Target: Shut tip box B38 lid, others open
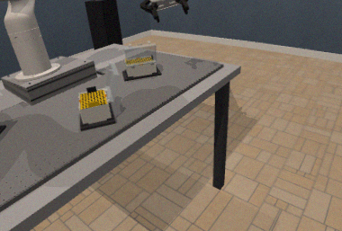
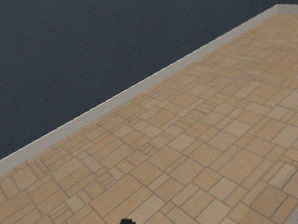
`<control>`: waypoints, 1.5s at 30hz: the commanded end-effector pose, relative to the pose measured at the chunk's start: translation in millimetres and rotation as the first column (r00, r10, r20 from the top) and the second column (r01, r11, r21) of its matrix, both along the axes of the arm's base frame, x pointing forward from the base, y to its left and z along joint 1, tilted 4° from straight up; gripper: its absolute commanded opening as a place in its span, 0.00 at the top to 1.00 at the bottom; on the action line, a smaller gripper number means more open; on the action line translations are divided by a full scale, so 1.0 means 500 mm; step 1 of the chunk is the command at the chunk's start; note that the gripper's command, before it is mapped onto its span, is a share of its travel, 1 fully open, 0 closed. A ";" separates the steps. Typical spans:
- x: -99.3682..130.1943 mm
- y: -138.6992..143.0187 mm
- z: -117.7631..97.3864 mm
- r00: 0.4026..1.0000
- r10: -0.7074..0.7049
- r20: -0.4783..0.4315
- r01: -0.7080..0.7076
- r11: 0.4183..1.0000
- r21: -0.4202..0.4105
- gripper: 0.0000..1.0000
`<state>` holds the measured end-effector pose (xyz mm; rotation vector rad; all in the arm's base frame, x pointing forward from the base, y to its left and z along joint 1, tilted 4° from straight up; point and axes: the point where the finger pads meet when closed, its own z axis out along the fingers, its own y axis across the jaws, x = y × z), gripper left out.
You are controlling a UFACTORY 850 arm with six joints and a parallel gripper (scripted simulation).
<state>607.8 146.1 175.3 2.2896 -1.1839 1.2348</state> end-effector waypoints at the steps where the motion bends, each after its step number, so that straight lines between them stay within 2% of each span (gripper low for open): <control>1: -0.023 0.035 0.001 1.000 -0.017 -0.006 0.017 1.000 0.005 0.00; 4: -0.029 0.043 0.001 1.000 -0.017 -0.006 0.017 1.000 0.006 0.00; 19: -0.121 0.148 -0.008 0.997 -0.064 -0.037 0.064 0.998 0.019 0.00; 21: -0.121 0.148 -0.008 0.997 -0.064 -0.037 0.064 0.998 0.019 0.00; 36: -0.223 0.239 -0.016 0.991 -0.107 -0.079 0.110 0.994 0.028 0.00; 38: -0.223 0.239 -0.016 0.991 -0.107 -0.079 0.110 0.994 0.028 0.00; 39: -0.231 0.245 -0.017 0.986 -0.128 -0.103 0.132 0.991 0.030 0.00; 45: -0.278 0.282 -0.021 0.986 -0.128 -0.103 0.132 0.991 0.030 0.00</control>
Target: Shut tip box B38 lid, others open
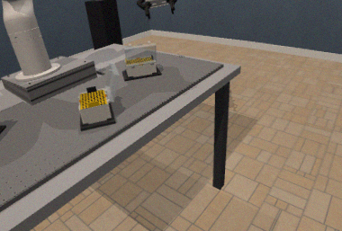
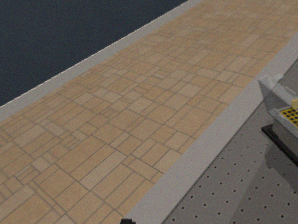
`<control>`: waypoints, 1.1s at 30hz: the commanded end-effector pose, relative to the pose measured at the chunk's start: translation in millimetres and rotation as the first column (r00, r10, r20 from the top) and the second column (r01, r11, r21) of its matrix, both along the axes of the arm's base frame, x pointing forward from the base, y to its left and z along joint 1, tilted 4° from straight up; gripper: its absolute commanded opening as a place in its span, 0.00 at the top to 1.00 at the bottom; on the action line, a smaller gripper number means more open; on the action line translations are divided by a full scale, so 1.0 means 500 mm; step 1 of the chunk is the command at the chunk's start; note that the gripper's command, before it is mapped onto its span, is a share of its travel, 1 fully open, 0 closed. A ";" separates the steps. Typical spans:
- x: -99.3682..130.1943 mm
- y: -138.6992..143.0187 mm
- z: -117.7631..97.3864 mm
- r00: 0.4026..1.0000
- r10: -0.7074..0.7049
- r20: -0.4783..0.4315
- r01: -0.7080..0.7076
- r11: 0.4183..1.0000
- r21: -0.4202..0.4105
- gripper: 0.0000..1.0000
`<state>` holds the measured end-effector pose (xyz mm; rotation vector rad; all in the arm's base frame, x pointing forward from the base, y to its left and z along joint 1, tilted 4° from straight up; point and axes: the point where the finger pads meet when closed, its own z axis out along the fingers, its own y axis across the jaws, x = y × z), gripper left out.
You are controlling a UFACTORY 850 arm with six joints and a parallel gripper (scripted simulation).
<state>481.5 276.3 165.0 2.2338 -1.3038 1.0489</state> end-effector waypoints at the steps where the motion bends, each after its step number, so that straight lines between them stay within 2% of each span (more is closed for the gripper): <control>1: -0.034 0.027 -0.001 1.000 -0.002 -0.001 0.002 1.000 0.001 0.00; 3: -0.045 0.035 -0.002 0.999 -0.022 -0.027 0.023 1.000 0.005 0.00; 8: -0.087 0.063 -0.005 0.999 -0.023 -0.028 0.023 1.000 0.005 0.00; 10: -0.087 0.063 -0.005 0.999 -0.023 -0.028 0.023 1.000 0.005 0.00; 11: -0.095 0.068 -0.005 0.998 -0.041 -0.056 0.042 0.999 0.007 0.00; 20: -0.164 0.111 -0.010 0.997 -0.043 -0.058 0.043 0.999 0.008 0.00; 22: -0.182 0.120 -0.011 0.994 -0.062 -0.090 0.063 0.998 0.008 0.00; 30: -0.233 0.147 -0.014 0.994 -0.062 -0.090 0.063 0.998 0.008 0.00; 33: -0.261 0.160 -0.015 0.989 -0.080 -0.124 0.081 0.997 0.007 0.00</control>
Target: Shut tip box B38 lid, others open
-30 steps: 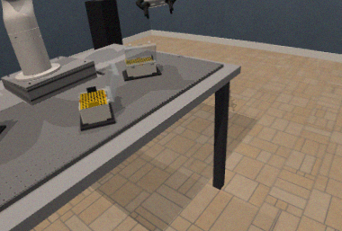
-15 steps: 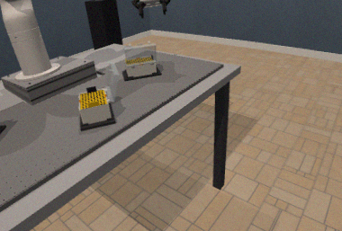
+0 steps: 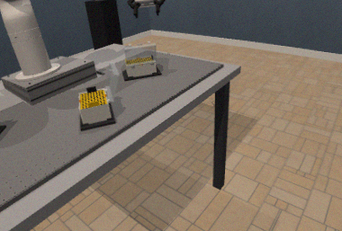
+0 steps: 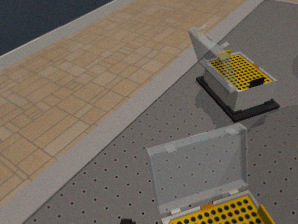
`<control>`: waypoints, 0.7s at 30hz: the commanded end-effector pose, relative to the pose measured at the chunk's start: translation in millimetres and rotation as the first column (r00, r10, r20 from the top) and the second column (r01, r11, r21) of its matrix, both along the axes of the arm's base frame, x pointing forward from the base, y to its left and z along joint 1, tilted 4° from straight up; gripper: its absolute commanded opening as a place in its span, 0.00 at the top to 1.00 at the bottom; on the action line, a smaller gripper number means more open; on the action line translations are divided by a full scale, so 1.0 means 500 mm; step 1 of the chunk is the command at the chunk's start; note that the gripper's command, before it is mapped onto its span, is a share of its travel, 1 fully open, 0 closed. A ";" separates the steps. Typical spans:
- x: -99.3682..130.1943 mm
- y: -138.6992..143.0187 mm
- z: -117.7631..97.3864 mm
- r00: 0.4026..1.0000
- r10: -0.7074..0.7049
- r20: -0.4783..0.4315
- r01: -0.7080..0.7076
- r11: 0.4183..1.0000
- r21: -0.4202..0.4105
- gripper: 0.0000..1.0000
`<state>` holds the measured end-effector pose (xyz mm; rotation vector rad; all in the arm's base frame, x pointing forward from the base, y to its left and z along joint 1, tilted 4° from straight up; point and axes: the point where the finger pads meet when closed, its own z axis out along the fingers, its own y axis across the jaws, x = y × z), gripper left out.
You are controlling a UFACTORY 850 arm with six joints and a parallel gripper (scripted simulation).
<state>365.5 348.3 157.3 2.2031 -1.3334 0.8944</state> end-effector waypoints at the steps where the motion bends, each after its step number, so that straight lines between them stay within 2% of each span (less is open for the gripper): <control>1: -0.038 0.020 0.000 1.000 -0.013 -0.022 0.013 1.000 0.003 0.00; 6: -0.074 0.037 -0.001 1.000 -0.013 -0.022 0.013 1.000 0.003 0.00; 8: -0.092 0.045 -0.002 0.998 -0.031 -0.059 0.031 1.000 0.002 0.00; 11: -0.101 0.049 -0.002 0.998 -0.031 -0.059 0.031 1.000 0.002 0.00; 16: -0.148 0.068 -0.004 0.998 -0.031 -0.059 0.031 1.000 0.002 0.00; 21: -0.149 0.068 -0.004 0.998 -0.031 -0.059 0.031 1.000 0.002 0.00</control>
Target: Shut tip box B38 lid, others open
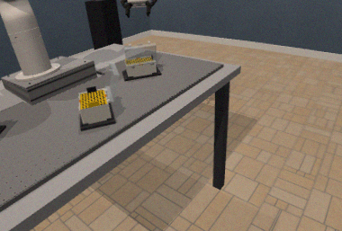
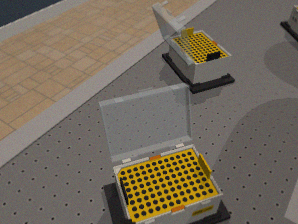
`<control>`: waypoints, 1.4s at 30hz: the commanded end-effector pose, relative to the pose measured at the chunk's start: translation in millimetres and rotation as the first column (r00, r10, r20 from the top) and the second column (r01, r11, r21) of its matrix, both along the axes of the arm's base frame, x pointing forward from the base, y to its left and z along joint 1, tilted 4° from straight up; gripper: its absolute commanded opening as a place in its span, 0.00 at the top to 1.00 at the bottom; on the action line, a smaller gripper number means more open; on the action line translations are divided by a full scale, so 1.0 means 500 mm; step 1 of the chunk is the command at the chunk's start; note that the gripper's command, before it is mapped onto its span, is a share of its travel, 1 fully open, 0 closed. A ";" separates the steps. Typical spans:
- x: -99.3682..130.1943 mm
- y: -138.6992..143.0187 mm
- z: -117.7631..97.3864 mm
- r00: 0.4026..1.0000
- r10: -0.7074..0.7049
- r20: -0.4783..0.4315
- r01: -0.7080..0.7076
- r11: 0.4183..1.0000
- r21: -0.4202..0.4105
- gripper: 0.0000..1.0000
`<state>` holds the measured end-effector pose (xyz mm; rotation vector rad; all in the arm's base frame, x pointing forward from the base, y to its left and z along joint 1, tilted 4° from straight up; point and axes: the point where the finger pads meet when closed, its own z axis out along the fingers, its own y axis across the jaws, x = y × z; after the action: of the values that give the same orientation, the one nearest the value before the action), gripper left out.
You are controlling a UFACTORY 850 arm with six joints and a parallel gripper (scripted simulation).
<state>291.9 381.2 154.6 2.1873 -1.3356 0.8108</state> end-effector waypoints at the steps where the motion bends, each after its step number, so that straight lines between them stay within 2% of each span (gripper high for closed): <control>1: -0.003 0.002 -0.008 1.000 -0.001 0.001 0.001 1.000 0.002 0.00; 5: -0.006 0.002 -0.048 1.000 -0.001 0.001 0.001 1.000 0.002 0.00; 7: -0.006 0.002 -0.048 1.000 -0.001 0.001 0.001 1.000 0.002 0.00; 22: -0.017 0.002 -0.198 1.000 -0.001 0.001 0.001 1.000 0.002 0.00; 24: -0.017 0.002 -0.198 1.000 -0.001 0.001 0.001 1.000 0.002 0.00; 39: -0.029 0.001 -0.348 1.000 -0.001 0.001 0.001 1.000 0.002 0.00; 42: -0.030 0.001 -0.358 1.000 -0.001 0.001 0.001 1.000 0.002 0.00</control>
<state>276.7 379.8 -15.2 2.1860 -1.3351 0.8098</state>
